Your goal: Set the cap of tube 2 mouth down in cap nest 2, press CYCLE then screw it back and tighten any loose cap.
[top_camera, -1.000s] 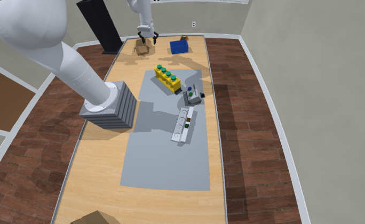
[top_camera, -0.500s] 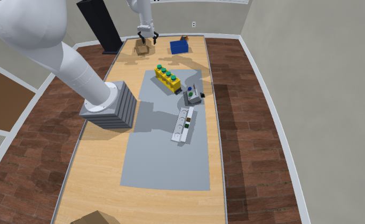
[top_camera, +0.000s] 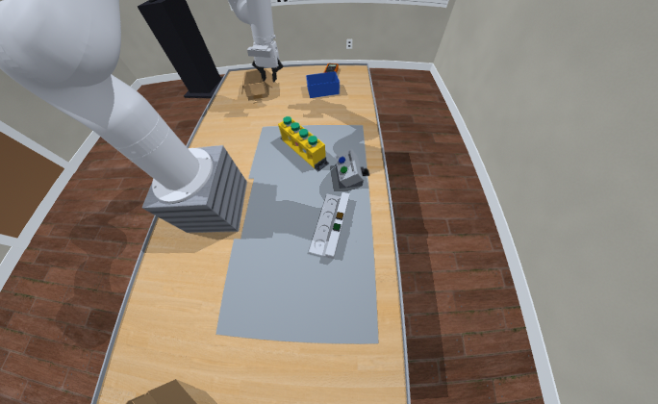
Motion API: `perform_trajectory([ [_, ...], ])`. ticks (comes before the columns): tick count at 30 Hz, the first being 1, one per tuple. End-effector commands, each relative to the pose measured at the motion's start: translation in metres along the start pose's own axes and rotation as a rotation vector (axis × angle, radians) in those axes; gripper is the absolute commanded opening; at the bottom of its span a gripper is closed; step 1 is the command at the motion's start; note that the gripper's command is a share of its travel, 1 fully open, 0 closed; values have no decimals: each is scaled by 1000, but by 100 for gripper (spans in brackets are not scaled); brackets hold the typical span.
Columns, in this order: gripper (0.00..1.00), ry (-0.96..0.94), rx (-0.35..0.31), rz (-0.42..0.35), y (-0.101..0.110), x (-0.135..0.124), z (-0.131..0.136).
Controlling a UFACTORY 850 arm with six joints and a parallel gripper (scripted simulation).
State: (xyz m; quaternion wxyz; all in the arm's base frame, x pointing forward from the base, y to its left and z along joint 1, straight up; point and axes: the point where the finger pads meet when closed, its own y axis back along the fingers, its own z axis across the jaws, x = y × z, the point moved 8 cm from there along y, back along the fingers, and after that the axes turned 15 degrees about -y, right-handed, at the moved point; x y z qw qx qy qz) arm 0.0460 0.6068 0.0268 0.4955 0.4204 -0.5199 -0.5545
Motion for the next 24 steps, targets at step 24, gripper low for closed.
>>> perform_trajectory([
  [24, 46, 43, 9, -10, 3, 6, -15],
])
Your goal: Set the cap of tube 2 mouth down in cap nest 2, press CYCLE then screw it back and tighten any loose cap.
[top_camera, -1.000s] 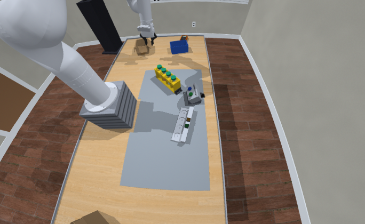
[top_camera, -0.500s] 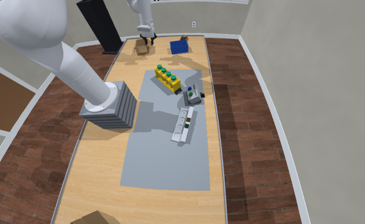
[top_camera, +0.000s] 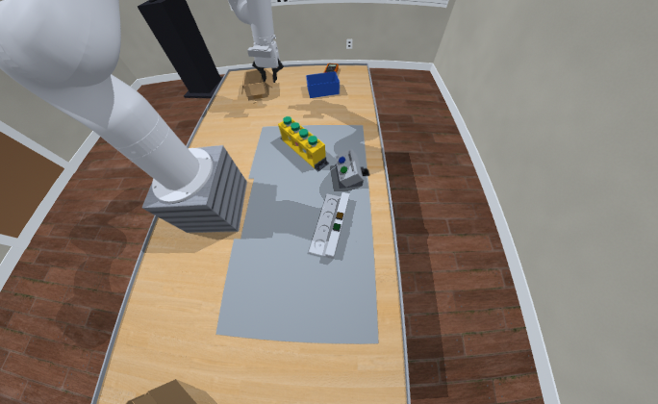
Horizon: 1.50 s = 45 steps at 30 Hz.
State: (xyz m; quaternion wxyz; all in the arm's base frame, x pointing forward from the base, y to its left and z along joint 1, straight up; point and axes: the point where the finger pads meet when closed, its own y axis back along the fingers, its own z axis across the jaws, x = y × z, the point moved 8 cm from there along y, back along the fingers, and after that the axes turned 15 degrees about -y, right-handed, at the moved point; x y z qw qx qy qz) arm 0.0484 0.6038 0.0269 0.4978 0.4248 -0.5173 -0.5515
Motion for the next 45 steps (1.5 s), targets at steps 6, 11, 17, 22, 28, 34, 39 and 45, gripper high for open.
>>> perform_trajectory([
  [6, 46, 63, 13, -13, 5, 7, -35],
  [11, 46, 73, 16, -14, 7, 15, -59],
  [17, 46, 116, 25, -18, 8, 22, -77],
  [22, 46, 116, 25, -18, 10, 30, -96],
  [28, 46, 159, 34, -21, 12, 43, -122],
  [34, 46, 203, 43, -22, 13, 52, -138],
  [39, 46, 235, 49, -23, 15, 65, -158],
  [45, 46, 246, 51, -23, 17, 80, -181],
])
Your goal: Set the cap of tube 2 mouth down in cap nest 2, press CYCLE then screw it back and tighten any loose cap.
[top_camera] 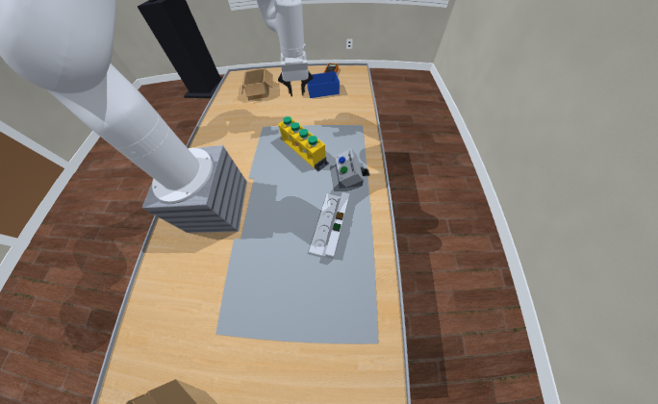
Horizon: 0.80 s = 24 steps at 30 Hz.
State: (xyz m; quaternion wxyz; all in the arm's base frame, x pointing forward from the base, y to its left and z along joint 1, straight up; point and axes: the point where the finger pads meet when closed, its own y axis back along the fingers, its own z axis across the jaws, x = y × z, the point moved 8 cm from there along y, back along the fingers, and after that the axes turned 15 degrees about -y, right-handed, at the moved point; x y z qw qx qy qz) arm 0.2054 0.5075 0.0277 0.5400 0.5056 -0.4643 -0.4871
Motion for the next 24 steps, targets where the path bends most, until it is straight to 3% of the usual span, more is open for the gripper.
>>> perform_trajectory([
  [1, 46, 38, 5, -6, 2, 14, -13],
  [24, 46, 137, 20, -4, 6, 87, -63],
])
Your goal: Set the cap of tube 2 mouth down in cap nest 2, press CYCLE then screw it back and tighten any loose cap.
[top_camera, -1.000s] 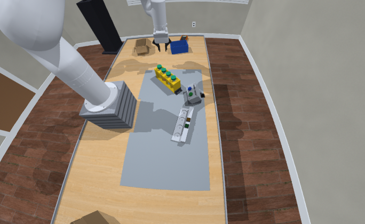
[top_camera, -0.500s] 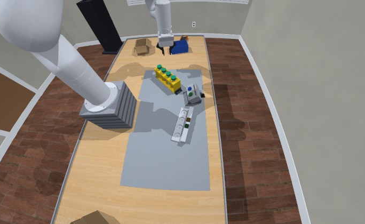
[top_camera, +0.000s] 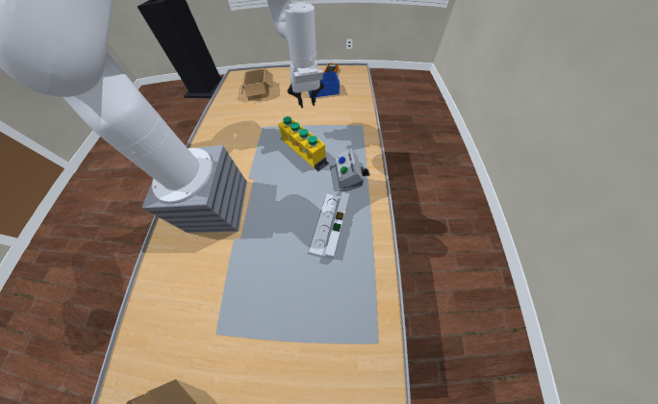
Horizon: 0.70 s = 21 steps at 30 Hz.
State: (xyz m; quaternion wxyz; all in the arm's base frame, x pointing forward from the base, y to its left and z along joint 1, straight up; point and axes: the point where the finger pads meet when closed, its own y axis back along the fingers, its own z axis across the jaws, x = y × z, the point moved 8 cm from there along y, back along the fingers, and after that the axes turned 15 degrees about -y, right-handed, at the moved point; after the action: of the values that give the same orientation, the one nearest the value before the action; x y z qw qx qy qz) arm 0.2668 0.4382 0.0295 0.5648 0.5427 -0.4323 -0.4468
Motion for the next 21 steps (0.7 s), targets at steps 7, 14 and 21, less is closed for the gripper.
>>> perform_trajectory([
  [7, 46, 47, 5, -4, 2, 43, -17],
  [14, 46, 92, 11, -2, 3, 62, -22],
  [21, 46, 136, 15, -1, 5, 96, -29],
])
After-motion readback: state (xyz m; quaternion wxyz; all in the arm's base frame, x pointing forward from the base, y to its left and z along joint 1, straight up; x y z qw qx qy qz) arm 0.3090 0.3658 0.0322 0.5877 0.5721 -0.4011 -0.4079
